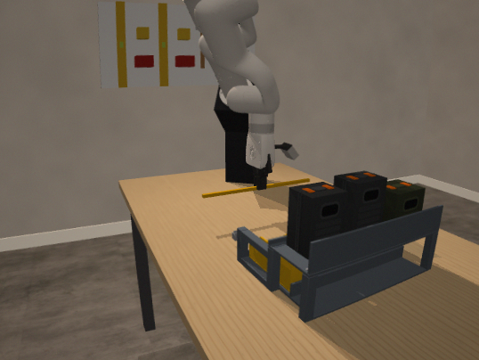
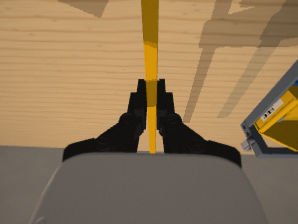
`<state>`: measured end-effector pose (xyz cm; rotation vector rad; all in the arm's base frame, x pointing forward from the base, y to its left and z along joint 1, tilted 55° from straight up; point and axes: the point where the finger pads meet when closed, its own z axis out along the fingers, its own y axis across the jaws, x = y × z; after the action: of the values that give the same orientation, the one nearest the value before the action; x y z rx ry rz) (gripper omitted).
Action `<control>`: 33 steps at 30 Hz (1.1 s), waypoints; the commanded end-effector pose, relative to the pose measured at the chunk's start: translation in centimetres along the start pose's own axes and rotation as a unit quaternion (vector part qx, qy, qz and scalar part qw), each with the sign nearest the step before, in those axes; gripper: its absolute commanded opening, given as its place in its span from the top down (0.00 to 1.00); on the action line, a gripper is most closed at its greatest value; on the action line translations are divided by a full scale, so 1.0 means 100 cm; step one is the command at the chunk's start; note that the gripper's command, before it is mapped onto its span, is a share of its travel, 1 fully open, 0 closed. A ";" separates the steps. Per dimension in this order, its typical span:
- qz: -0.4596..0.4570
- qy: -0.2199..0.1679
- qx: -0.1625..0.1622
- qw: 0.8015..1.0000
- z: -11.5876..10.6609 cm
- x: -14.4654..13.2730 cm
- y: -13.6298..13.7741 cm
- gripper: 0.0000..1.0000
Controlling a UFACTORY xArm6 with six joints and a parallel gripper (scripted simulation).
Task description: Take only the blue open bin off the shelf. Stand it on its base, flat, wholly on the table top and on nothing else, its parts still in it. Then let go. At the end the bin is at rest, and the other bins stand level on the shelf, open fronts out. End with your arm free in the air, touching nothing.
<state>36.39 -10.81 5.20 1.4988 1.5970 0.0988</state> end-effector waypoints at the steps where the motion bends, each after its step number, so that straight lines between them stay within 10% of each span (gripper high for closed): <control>1: -0.001 0.001 0.001 1.000 0.000 0.001 0.000 1.00; 33: -0.001 0.001 0.001 1.000 0.000 0.000 0.006 1.00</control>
<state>36.82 -10.65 5.55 1.4995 1.5984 0.0974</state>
